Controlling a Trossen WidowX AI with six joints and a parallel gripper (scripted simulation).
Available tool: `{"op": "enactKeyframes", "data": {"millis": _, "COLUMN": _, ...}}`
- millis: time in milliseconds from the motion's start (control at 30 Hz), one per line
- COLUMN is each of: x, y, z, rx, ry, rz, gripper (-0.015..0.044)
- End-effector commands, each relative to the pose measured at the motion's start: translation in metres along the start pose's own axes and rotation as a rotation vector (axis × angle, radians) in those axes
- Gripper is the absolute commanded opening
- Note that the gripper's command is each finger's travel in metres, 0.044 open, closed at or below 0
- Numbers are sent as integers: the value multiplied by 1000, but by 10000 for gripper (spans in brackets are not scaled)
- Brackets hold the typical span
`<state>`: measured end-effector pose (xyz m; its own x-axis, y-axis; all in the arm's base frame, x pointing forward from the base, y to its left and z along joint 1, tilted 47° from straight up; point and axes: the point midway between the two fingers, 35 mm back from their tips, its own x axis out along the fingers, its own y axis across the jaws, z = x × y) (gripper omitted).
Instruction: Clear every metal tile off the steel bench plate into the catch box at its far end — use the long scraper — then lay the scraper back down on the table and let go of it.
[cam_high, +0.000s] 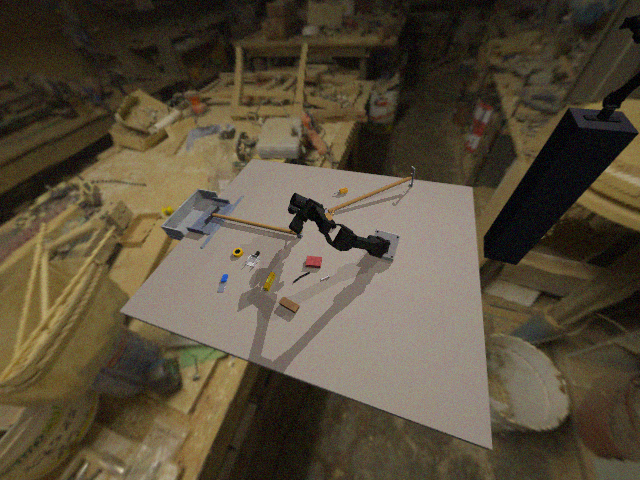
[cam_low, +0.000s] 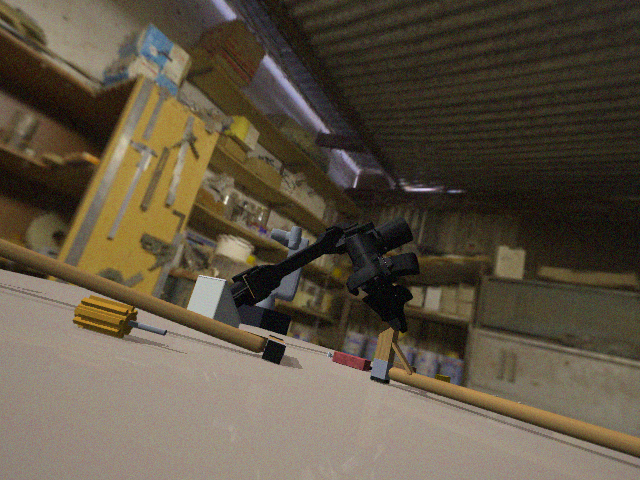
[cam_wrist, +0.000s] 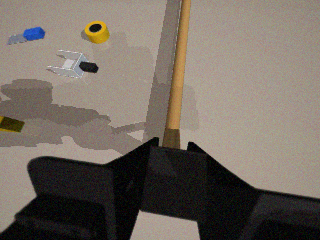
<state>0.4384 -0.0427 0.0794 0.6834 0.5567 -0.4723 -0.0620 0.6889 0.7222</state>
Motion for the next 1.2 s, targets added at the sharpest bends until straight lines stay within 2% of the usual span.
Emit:
{"op": "enactKeyframes", "data": {"millis": 0, "x": 3, "y": 0, "z": 10, "rx": -4, "ry": -10, "rz": -3, "gripper": 0}}
{"op": "enactKeyframes", "data": {"millis": 1167, "x": 33, "y": 2, "z": 47, "rx": -5, "ry": -12, "rz": -2, "gripper": 0}}
